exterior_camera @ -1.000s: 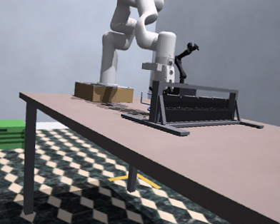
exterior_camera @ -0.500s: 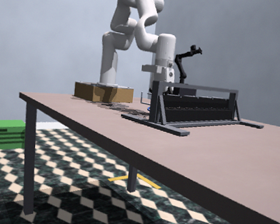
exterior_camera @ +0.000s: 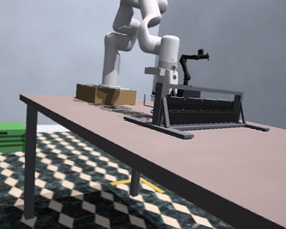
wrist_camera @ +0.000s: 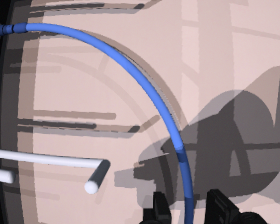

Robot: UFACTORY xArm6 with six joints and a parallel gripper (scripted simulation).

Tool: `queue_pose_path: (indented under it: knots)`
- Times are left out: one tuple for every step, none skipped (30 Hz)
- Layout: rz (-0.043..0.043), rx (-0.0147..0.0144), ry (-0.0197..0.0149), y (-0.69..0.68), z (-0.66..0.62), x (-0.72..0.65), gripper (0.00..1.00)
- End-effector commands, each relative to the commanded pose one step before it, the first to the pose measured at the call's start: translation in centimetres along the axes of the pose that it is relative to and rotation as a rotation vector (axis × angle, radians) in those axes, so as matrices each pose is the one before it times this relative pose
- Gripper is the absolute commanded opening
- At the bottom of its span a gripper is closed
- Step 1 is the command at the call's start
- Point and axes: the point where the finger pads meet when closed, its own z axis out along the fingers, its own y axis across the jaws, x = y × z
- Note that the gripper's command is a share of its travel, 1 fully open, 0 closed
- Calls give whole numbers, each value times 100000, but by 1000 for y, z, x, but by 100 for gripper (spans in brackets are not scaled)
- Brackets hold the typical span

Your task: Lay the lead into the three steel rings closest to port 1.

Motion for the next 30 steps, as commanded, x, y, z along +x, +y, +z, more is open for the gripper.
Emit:
queue_pose_path:
  knots:
    - [-2,477,72,-183,-161,27,33]
    - [0,0,0,0,0,0,33]
    - [0,0,0,0,2,0,33]
    - [0,0,0,0,1,0,33]
    - [0,0,0,0,0,0,33]
    - [0,0,0,0,0,0,33]
    - [0,0,0,0,0,0,33]
    - [0,0,0,0,0,0,33]
    - [0,0,0,0,0,0,33]
    - [0,0,0,0,0,0,33]
    - [0,0,0,0,0,0,33]
    - [0,0,0,0,0,0,33]
    - [0,0,0,0,0,0,33]
    - [0,0,0,0,0,0,33]
    - [0,0,0,0,0,0,0]
    - [0,0,0,0,0,0,0]
    - [0,0,0,0,0,0,0]
    - [0,0,0,0,0,0,0]
    - [0,0,0,0,0,0,0]
    - [0,0,0,0,0,0,0]
    - [0,0,0,0,0,0,0]
    - [0,0,0,0,0,0,0]
    - [0,0,0,0,0,0,0]
    - [0,0,0,0,0,0,0]
    - [0,0,0,0,0,0,0]
    - [0,0,0,0,0,0,0]
    - [0,0,0,0,0,0,0]
    - [0,0,0,0,0,0,0]
    - [0,0,0,0,0,0,0]
    - [0,0,0,0,0,0,0]
